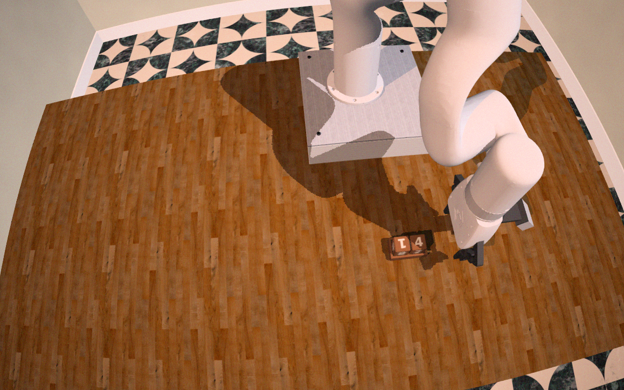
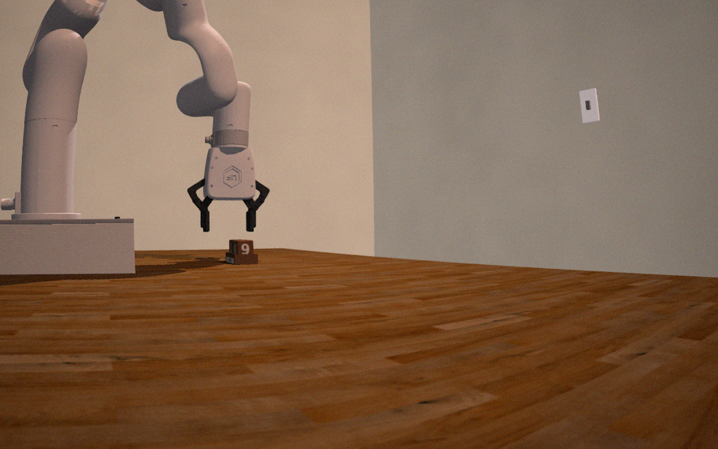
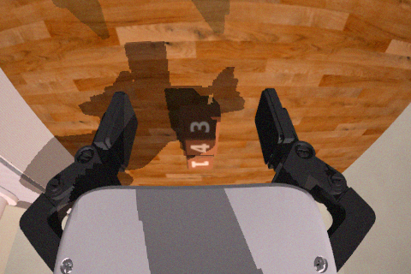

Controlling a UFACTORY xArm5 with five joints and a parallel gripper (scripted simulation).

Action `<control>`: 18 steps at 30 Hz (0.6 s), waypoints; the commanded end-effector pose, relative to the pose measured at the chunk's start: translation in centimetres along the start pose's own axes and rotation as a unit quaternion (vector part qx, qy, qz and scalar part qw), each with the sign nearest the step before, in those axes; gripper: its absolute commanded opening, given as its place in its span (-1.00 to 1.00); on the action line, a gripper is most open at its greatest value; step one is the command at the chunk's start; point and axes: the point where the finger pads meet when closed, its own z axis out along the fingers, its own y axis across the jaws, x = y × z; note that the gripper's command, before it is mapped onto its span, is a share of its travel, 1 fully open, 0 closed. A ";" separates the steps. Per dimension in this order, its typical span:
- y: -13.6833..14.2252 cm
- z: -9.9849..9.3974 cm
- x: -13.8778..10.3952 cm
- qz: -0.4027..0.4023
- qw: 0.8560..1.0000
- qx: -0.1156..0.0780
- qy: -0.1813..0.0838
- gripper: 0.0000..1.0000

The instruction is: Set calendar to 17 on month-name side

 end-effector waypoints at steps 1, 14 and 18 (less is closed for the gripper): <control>0.4 -0.3 -0.5 0.026 1.000 -0.001 0.001 1.00; 1.8 -0.3 -2.6 0.063 0.998 -0.001 0.001 1.00; 2.8 -0.3 -4.1 0.074 0.997 -0.002 0.001 1.00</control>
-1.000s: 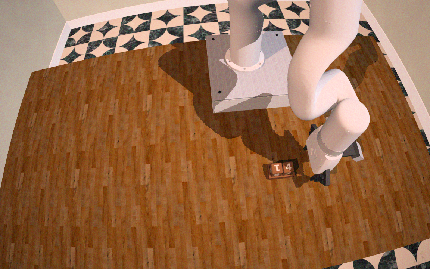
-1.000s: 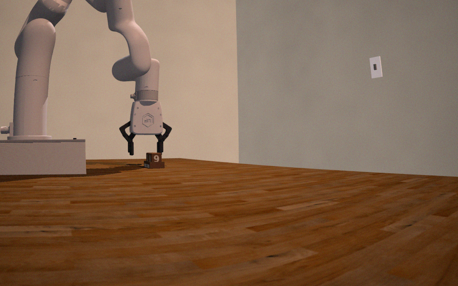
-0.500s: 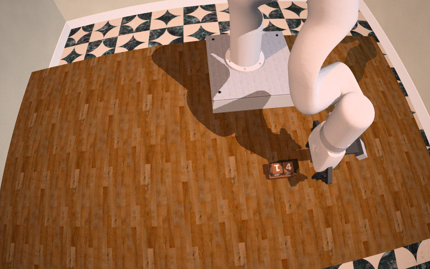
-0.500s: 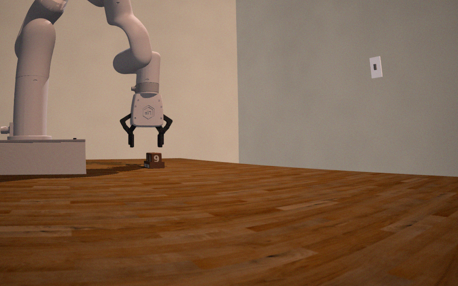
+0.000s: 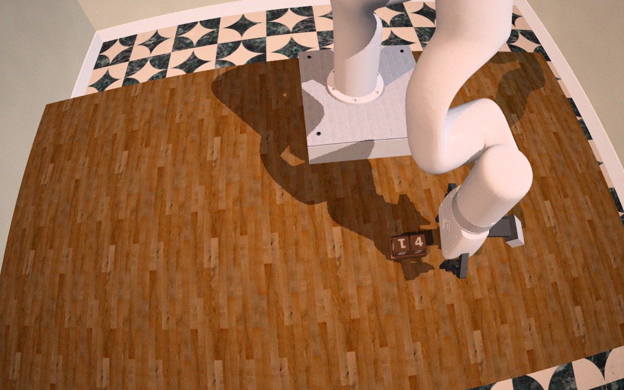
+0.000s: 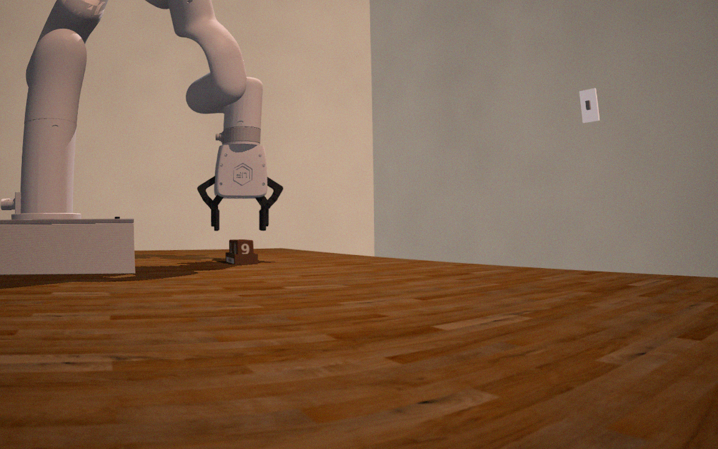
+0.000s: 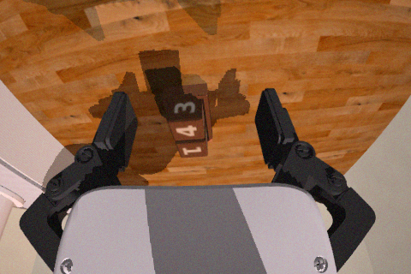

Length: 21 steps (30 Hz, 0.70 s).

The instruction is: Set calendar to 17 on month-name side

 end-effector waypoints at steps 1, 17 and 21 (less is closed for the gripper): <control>1.4 -0.1 -1.4 0.017 1.000 -0.002 0.001 1.00; 3.1 -0.1 -3.5 0.057 0.998 -0.002 0.001 1.00; 3.6 -0.1 -4.1 0.091 0.996 -0.002 0.001 1.00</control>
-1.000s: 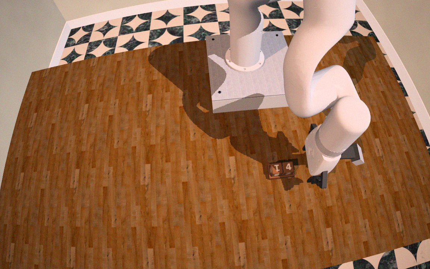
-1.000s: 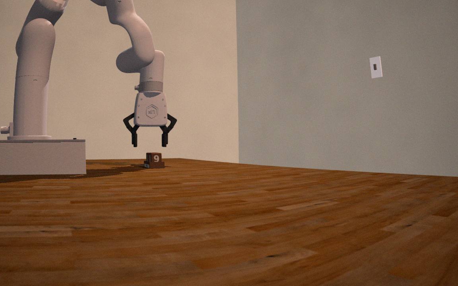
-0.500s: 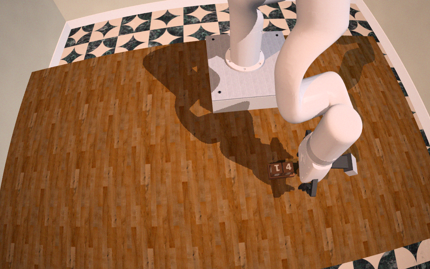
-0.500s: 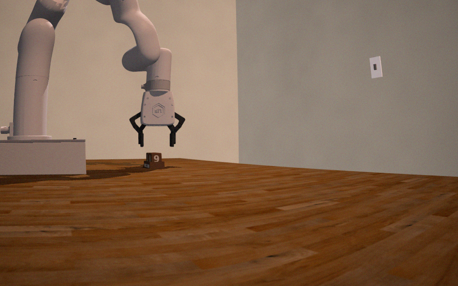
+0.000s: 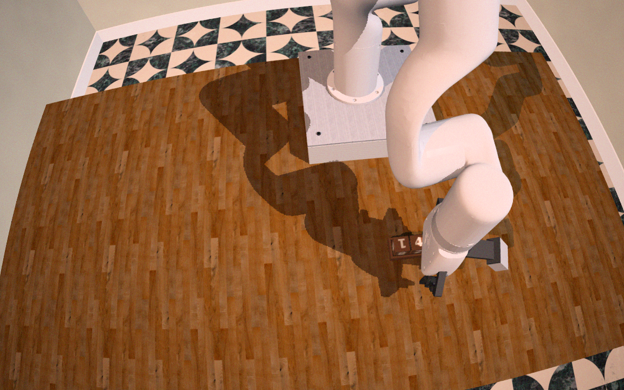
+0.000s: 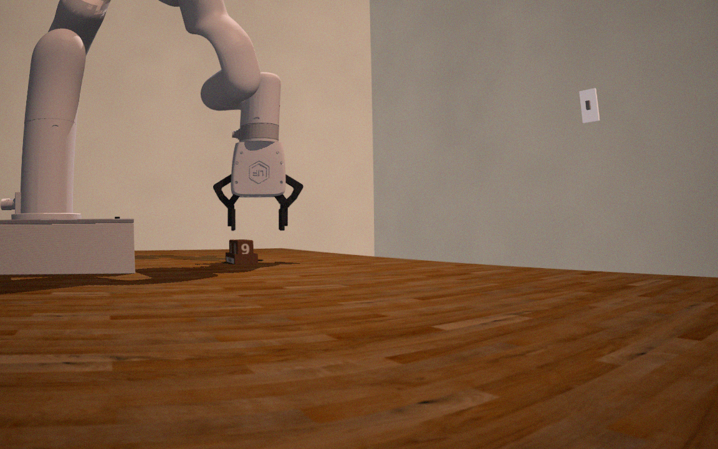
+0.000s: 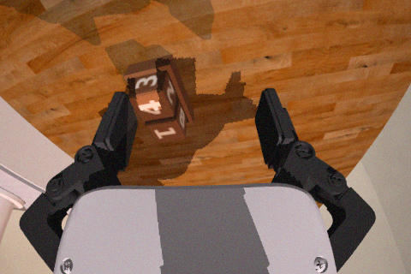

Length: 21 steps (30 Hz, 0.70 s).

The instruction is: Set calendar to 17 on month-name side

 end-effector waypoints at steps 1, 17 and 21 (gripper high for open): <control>1.3 -0.1 -1.0 0.032 0.999 -0.002 0.001 1.00; 3.9 -0.1 -3.5 0.070 0.998 -0.002 0.001 1.00; 3.9 -0.1 -3.5 0.070 0.998 -0.002 0.001 1.00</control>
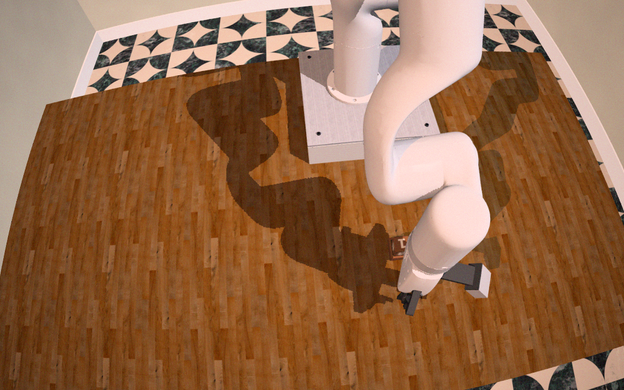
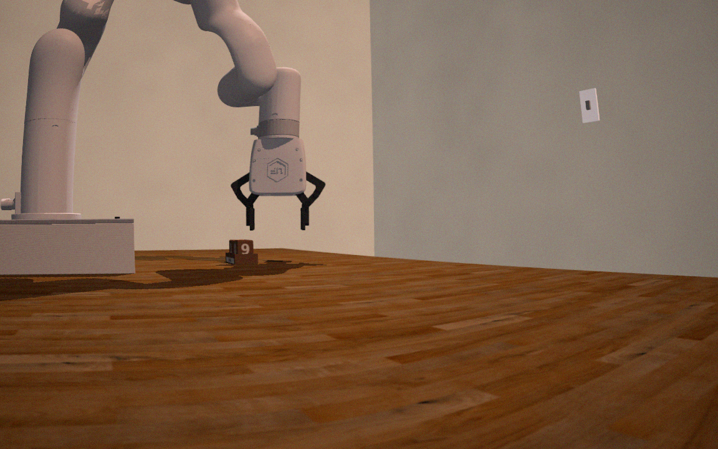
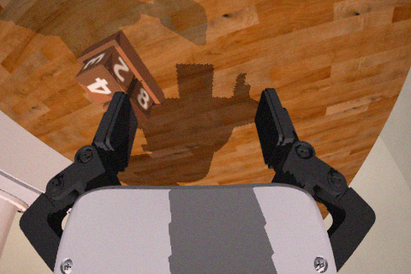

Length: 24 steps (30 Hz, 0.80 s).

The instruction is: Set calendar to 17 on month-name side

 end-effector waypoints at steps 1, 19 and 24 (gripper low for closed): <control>0.6 -0.1 -0.3 0.006 1.000 -0.001 0.001 1.00; 3.8 -0.1 -2.6 0.078 0.997 -0.001 0.001 1.00; 4.7 -0.1 -3.3 0.078 0.997 -0.001 0.001 1.00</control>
